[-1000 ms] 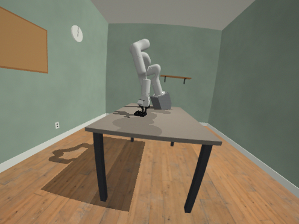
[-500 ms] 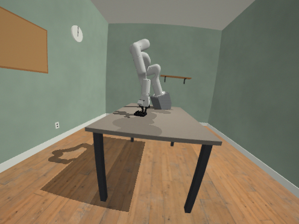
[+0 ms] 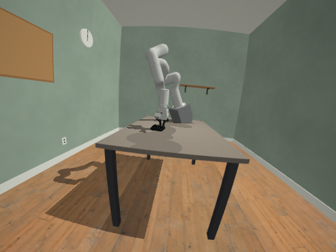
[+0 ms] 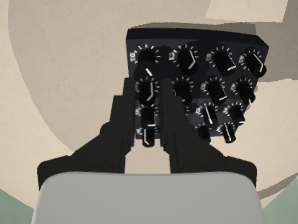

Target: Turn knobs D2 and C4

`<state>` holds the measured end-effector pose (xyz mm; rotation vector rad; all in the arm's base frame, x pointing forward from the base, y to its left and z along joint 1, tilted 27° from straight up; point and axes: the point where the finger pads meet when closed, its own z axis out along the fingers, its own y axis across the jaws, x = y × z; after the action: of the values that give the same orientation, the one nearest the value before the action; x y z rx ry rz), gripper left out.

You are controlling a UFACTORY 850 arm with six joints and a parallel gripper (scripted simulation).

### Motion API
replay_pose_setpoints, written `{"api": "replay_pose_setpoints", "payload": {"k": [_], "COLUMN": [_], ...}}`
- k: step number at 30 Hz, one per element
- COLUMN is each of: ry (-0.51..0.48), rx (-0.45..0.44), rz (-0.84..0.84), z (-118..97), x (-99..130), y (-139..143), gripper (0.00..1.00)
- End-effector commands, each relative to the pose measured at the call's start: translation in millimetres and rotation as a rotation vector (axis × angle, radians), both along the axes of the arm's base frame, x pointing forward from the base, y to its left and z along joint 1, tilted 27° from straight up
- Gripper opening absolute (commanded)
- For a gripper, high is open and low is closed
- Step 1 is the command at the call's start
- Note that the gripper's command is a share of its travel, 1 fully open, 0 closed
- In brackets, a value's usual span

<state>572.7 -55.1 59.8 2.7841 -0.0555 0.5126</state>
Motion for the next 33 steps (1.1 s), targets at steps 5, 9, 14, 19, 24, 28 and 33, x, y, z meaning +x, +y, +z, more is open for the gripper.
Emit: {"api": "replay_pose_setpoints", "payload": {"k": [5,9,14,19,24,28,33], "ry": [-0.001,-0.001,-0.001,-0.001,-0.001,-0.001,-0.001], "rx": [0.0,0.0,0.0,0.0,0.0,0.0,0.0], "rz": [0.0,0.0,0.0,0.0,0.0,0.0,0.0], "z": [0.6,0.6,0.6,0.6,0.6,0.6,0.6], "x": [0.5,0.5,0.5,0.5,0.5,0.5,0.5], "y": [0.2,0.2,0.2,0.2,0.2,0.2,0.2], "gripper": [0.19,0.08,0.08,0.08,0.08,0.08,0.08]}}
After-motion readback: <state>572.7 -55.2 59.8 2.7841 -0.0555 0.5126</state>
